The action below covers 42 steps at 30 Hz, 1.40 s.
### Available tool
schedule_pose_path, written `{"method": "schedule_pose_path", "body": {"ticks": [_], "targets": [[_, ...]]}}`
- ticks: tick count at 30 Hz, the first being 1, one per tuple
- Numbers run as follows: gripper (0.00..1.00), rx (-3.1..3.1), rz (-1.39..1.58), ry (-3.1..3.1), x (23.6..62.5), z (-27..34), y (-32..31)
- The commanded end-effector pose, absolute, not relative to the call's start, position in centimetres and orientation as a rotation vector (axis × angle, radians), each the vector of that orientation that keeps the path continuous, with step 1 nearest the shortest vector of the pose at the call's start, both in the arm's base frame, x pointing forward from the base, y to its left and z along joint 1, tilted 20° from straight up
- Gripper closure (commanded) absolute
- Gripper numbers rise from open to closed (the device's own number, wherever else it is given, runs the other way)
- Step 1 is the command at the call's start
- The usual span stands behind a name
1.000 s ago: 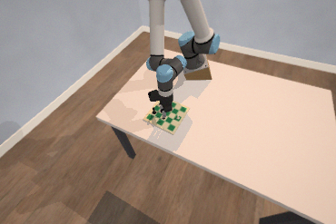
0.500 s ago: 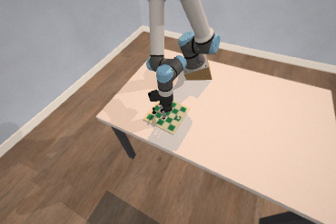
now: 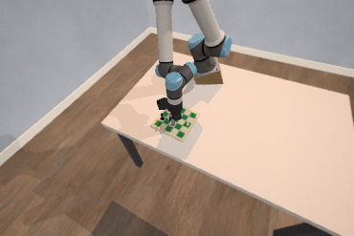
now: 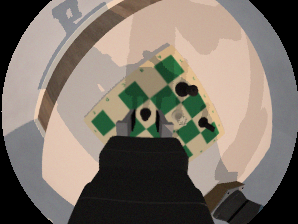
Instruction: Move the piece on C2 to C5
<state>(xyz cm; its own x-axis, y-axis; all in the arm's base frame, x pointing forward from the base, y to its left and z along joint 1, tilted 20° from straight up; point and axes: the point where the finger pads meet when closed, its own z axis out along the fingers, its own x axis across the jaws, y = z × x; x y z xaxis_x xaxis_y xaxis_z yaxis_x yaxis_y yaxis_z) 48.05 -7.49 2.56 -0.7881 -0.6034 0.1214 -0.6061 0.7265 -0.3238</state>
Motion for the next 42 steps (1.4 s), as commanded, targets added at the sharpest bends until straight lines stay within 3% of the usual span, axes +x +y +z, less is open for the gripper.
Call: {"method": "schedule_pose_path", "body": {"ticks": [1,42], "targets": [[0.32,1.021,0.553,-2.913,48.2,1.99,-7.71],[0.32,1.021,0.553,-2.913,48.24,1.63,-7.84]]}}
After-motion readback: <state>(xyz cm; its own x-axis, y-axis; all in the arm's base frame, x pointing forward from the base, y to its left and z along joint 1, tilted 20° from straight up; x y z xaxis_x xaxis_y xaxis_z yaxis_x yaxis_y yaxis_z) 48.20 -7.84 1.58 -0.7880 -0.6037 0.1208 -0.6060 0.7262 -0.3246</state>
